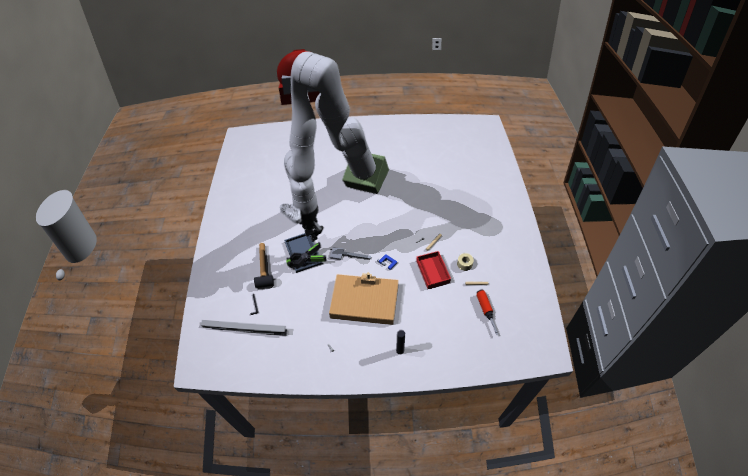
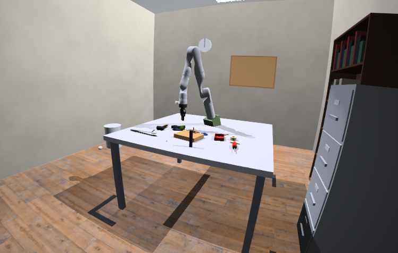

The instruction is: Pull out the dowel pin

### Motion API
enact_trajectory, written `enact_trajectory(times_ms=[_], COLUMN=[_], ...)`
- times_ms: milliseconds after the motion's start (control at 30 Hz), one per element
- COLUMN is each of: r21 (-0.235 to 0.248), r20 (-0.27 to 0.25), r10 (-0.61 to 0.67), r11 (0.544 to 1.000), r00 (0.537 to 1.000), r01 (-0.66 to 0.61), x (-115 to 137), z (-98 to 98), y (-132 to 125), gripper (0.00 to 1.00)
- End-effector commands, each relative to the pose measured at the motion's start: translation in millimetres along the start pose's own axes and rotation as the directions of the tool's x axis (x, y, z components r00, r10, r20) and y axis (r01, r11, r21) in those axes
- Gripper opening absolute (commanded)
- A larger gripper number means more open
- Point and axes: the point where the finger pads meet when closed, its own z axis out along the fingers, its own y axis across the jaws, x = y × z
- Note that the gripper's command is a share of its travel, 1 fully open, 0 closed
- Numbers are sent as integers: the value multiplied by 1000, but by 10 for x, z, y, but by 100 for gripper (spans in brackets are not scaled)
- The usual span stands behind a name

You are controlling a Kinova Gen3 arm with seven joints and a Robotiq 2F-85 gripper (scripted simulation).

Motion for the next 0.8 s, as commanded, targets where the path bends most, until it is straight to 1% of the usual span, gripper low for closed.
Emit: enact_trajectory(times_ms=[0, 767], r21=[1, 1], r20=[0, 0], r10=[0, 0], r11=[1000, 1000], r00=[1000, 1000], r01=[0, 0], x=[2, 2], z=[6, 61], y=[-2, -2], gripper=[34, 34])
